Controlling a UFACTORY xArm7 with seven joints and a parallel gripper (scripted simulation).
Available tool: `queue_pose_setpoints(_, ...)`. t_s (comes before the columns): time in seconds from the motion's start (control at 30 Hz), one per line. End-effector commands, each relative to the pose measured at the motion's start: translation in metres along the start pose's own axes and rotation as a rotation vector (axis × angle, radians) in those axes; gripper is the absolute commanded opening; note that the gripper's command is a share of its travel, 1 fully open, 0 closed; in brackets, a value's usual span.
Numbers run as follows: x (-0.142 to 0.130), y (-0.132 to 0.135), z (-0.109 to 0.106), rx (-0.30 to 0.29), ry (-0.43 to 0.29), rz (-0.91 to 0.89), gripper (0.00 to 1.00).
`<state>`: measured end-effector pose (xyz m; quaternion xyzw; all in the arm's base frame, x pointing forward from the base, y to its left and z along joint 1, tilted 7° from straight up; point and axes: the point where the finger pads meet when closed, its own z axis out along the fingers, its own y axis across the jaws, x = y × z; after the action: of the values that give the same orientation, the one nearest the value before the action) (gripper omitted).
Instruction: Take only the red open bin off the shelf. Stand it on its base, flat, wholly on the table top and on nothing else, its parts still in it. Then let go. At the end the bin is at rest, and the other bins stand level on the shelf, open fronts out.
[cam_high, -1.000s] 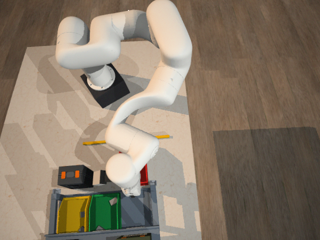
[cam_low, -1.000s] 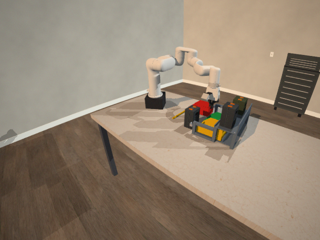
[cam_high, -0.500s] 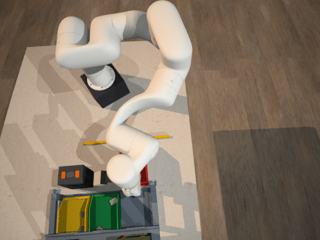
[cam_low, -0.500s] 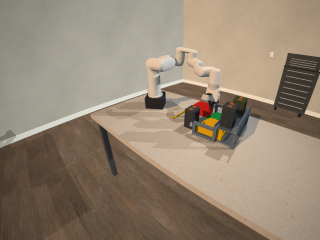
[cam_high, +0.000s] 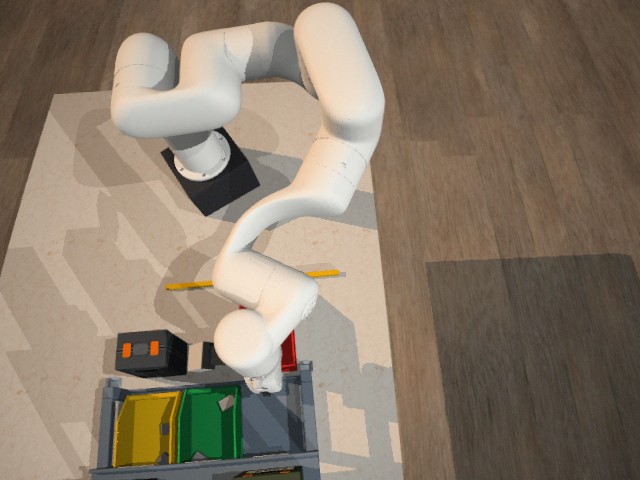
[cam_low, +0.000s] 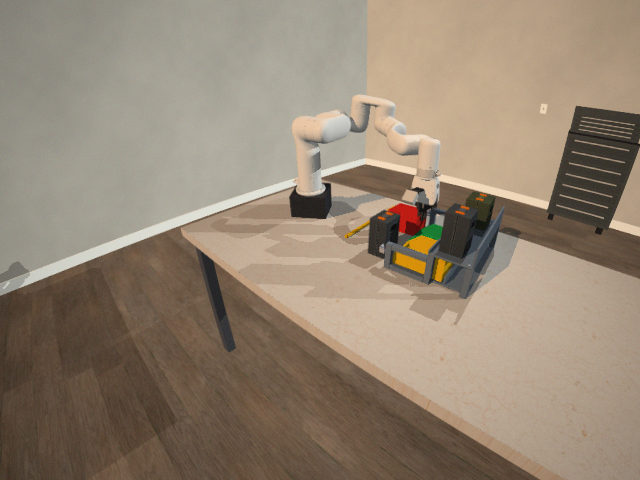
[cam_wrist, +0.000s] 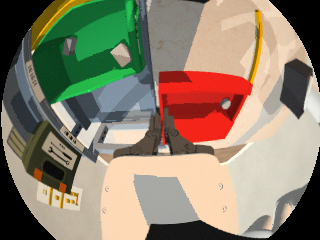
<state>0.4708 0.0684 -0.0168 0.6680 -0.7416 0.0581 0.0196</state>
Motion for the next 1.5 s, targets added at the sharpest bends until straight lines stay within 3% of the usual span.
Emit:
queue_pose_setpoints(0.0,-0.0003,-0.0012,-0.0016,0.004,-0.001,0.000,0.00)
queue_pose_setpoints(0.03,-0.0003,-0.0012,-0.0016,0.004,-0.001,0.000,0.00)
queue_pose_setpoints(0.07,-0.0003,-0.0012,-0.0018,0.004,-0.001,0.000,0.33)
queue_pose_setpoints(1.47,-0.0003,-0.0012,-0.0018,0.004,-0.001,0.000,0.33)
